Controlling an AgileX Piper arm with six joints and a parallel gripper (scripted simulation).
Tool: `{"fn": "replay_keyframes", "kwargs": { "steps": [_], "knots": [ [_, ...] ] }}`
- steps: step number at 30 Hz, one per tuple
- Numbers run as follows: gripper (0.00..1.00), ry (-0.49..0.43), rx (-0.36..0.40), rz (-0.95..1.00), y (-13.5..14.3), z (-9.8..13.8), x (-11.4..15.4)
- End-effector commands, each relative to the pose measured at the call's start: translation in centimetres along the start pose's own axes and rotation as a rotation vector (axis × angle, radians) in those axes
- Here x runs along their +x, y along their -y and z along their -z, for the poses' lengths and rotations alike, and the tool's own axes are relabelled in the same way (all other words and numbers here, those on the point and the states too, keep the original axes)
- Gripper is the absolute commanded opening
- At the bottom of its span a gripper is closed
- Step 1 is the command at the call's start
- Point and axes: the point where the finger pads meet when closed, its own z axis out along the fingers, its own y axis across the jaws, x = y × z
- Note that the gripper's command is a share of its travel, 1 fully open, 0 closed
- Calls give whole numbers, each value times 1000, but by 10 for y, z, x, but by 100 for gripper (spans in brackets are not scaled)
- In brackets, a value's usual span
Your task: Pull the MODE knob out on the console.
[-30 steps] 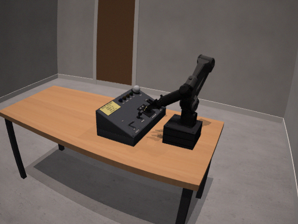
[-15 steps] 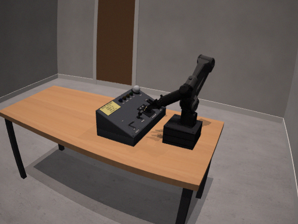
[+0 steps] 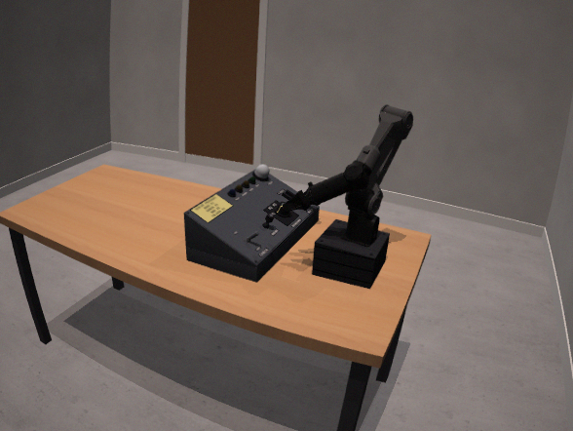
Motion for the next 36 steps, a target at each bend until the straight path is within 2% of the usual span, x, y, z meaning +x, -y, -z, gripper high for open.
{"fn": "replay_keyframes", "kwargs": {
  "steps": [1, 9, 18, 24, 33, 36],
  "knots": [
    [100, 0, 0, 0, 0, 0, 0],
    [100, 9, 2, -3, 0, 0, -2],
    [100, 75, 13, -26, 4, -3, -20],
    [100, 198, 34, -59, 12, -6, -52],
    [100, 450, 76, -79, 35, -2, -118],
    [100, 477, 81, -76, 38, -1, -125]
  ]
}}
